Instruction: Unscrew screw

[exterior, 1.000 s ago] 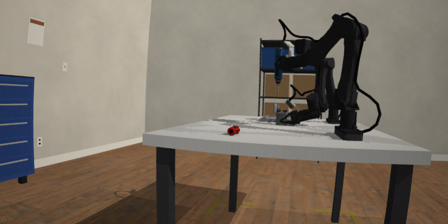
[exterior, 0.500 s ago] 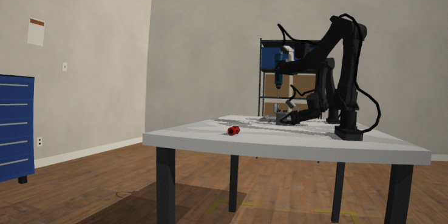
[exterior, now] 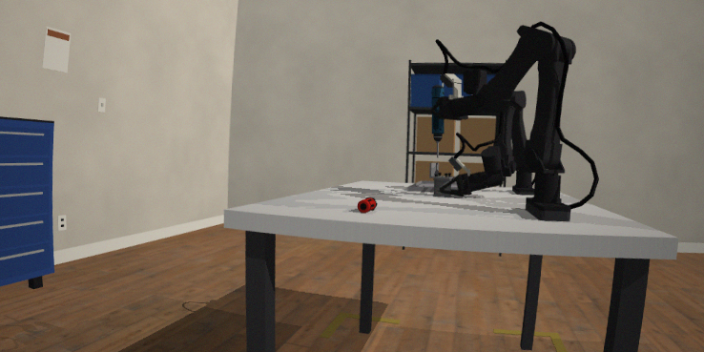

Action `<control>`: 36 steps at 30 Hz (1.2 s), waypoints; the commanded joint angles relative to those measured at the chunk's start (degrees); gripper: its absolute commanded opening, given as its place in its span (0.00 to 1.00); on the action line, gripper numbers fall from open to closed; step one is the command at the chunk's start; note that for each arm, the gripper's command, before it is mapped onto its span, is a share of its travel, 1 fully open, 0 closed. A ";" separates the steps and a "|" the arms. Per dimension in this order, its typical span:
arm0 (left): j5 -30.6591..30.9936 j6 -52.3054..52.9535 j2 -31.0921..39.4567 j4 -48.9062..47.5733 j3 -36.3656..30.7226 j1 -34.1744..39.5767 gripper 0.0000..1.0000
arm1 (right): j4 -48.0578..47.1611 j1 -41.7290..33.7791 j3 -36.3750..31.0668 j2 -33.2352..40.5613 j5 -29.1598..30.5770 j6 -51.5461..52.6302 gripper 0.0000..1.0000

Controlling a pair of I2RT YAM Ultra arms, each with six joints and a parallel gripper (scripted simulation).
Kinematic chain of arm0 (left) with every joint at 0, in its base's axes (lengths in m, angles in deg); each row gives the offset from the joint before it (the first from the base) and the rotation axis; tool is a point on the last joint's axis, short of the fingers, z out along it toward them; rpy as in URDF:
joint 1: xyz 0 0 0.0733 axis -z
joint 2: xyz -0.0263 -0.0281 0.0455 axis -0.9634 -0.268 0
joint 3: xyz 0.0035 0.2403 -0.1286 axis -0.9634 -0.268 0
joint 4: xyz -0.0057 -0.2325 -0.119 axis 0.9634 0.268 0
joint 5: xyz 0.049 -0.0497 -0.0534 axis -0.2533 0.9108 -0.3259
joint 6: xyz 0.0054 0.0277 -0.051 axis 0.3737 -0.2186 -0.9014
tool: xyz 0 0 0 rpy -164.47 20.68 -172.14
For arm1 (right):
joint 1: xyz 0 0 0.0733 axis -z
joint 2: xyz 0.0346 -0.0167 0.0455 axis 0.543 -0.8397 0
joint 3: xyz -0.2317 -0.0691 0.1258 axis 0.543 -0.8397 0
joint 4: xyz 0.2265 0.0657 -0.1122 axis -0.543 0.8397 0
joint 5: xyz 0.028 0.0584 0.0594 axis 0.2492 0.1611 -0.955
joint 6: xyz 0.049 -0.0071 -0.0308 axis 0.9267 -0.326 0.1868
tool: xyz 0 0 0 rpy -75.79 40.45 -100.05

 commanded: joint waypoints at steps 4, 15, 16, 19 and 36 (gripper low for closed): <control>0.28 -0.65 1.08 -6.39 0.12 0.36 0.42 | -0.06 0.01 0.13 0.45 0.29 0.06 0.59; 0.11 -0.63 1.07 -7.06 0.31 0.57 0.42 | -0.06 0.01 0.13 0.45 0.29 0.06 0.59; 0.09 -0.63 0.97 -7.13 0.17 0.58 0.42 | -0.06 0.01 0.13 0.45 0.29 0.06 0.59; 0.09 -0.62 0.57 -7.33 0.17 0.59 0.42 | -0.06 0.01 0.13 0.45 0.29 0.06 0.59; 0.10 -0.63 -0.14 -11.59 -1.60 0.58 0.42 | -0.06 0.01 0.13 0.45 0.29 0.06 0.59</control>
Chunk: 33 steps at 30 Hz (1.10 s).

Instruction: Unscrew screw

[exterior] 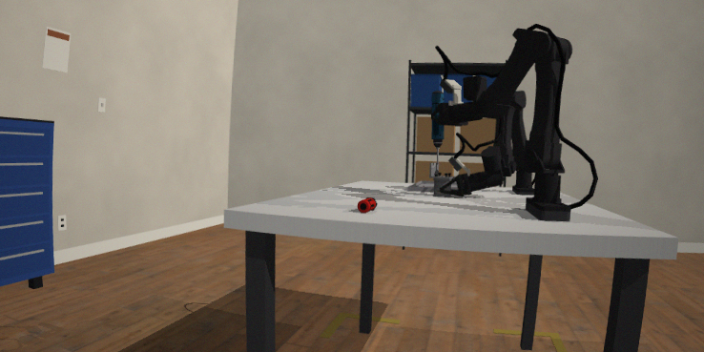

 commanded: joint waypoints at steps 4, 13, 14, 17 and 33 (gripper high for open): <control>0.11 -0.57 2.28 -6.42 1.33 0.58 0.42 | -0.06 0.01 0.13 0.45 0.29 0.06 0.59; 0.05 -0.56 0.51 -7.00 1.00 0.61 0.42 | -0.06 0.01 0.13 0.45 0.29 0.06 0.59; 0.05 -0.55 0.22 -7.03 0.78 0.62 0.42 | -0.06 0.01 0.13 0.45 0.29 0.06 0.59; 0.06 -0.56 1.12 -7.26 0.27 0.60 0.42 | -0.06 0.01 0.13 0.45 0.29 0.06 0.59; 0.06 -0.55 -0.82 -9.81 -1.90 0.61 0.42 | -0.06 0.01 0.13 0.45 0.29 0.06 0.59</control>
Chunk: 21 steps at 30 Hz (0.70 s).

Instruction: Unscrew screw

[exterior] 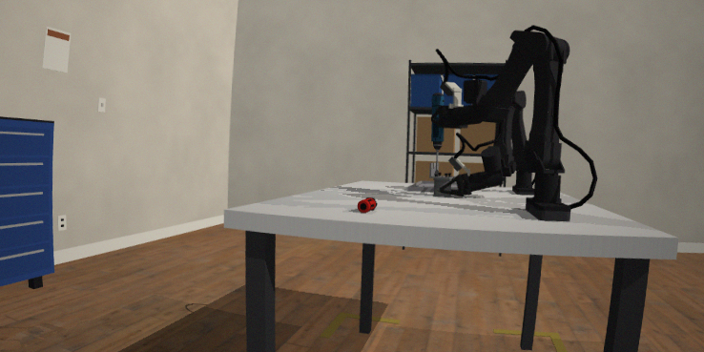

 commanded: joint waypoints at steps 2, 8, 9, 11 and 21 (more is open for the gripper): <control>0.08 -0.57 1.37 -5.92 1.23 0.60 0.42 | -0.06 0.01 0.13 0.45 0.29 0.06 0.59; 0.05 -0.56 -0.18 -6.26 1.15 0.62 0.42 | -0.06 0.01 0.13 0.45 0.29 0.06 0.59; 0.04 -0.55 -0.33 -6.40 0.65 0.62 0.42 | -0.06 0.01 0.13 0.45 0.29 0.06 0.59; 0.06 -0.55 0.51 -6.77 -0.43 0.61 0.42 | -0.06 0.01 0.13 0.45 0.29 0.06 0.59; 0.08 -0.56 0.23 -7.92 0.38 0.60 0.42 | -0.06 0.01 0.13 0.45 0.29 0.06 0.59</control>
